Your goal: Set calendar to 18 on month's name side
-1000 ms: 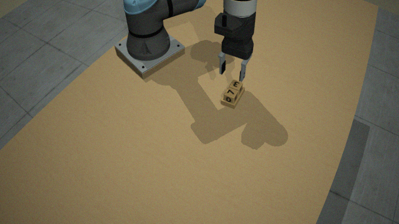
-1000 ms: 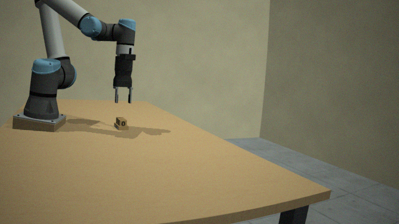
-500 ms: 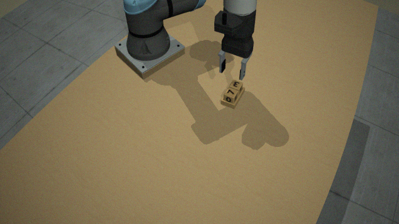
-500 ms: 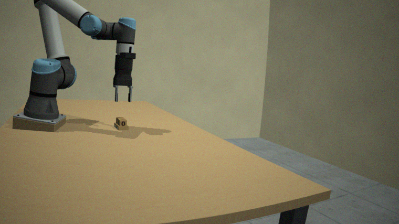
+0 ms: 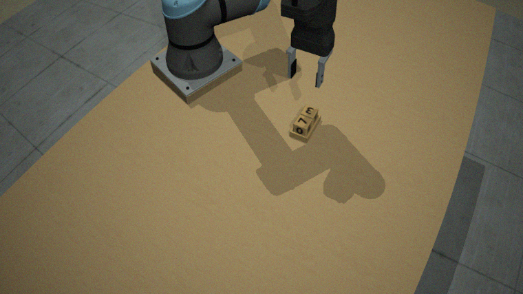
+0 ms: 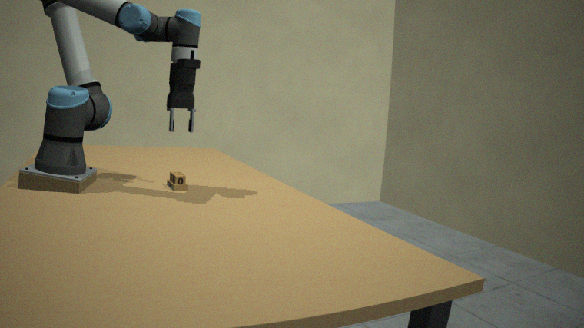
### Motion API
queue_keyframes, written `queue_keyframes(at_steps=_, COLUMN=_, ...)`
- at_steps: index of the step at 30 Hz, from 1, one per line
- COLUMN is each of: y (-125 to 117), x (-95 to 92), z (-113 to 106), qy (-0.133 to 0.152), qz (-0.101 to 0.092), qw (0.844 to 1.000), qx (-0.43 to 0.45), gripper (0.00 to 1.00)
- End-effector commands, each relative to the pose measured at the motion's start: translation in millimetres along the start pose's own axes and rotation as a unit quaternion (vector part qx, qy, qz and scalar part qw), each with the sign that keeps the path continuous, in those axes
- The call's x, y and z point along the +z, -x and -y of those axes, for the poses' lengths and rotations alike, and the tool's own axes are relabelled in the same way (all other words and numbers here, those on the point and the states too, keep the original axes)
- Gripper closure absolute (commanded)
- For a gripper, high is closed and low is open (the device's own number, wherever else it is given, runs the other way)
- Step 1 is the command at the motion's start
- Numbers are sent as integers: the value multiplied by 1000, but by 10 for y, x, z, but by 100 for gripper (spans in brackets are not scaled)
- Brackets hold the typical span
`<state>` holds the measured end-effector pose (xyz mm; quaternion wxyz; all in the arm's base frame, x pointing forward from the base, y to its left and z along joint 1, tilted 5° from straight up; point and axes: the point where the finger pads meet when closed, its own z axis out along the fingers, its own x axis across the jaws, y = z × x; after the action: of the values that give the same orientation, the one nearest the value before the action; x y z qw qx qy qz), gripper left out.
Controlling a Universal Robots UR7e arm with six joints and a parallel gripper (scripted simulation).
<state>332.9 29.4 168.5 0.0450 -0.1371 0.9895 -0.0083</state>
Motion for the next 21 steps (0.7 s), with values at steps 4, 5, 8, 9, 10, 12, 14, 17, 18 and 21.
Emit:
queue_keyframes(at_steps=4, y=3, x=-182, z=2, qy=0, qz=1, qw=1000, qx=0, gripper=0)
queue_keyframes(at_steps=5, y=3, x=-186, z=2, qy=0, qz=1, qw=1000, qx=0, gripper=0)
queue_keyframes(at_steps=8, y=3, x=-188, z=2, qy=0, qz=1, qw=1000, qx=0, gripper=0)
queue_keyframes(at_steps=9, y=3, x=-188, z=2, qy=0, qz=1, qw=1000, qx=0, gripper=0)
queue_keyframes(at_steps=10, y=3, x=-188, z=2, qy=0, qz=1, qw=1000, qx=0, gripper=0)
queue_keyframes(at_steps=12, y=3, x=-188, z=2, qy=0, qz=1, qw=1000, qx=0, gripper=0)
queue_keyframes(at_steps=14, y=3, x=-188, z=2, qy=0, qz=1, qw=1000, qx=0, gripper=0)
queue_keyframes(at_steps=17, y=3, x=-188, z=2, qy=0, qz=1, qw=1000, qx=0, gripper=0)
queue_keyframes(at_steps=18, y=3, x=-188, z=2, qy=0, qz=1, qw=1000, qx=0, gripper=0)
queue_keyframes(at_steps=21, y=3, x=-188, z=2, qy=0, qz=1, qw=1000, qx=0, gripper=0)
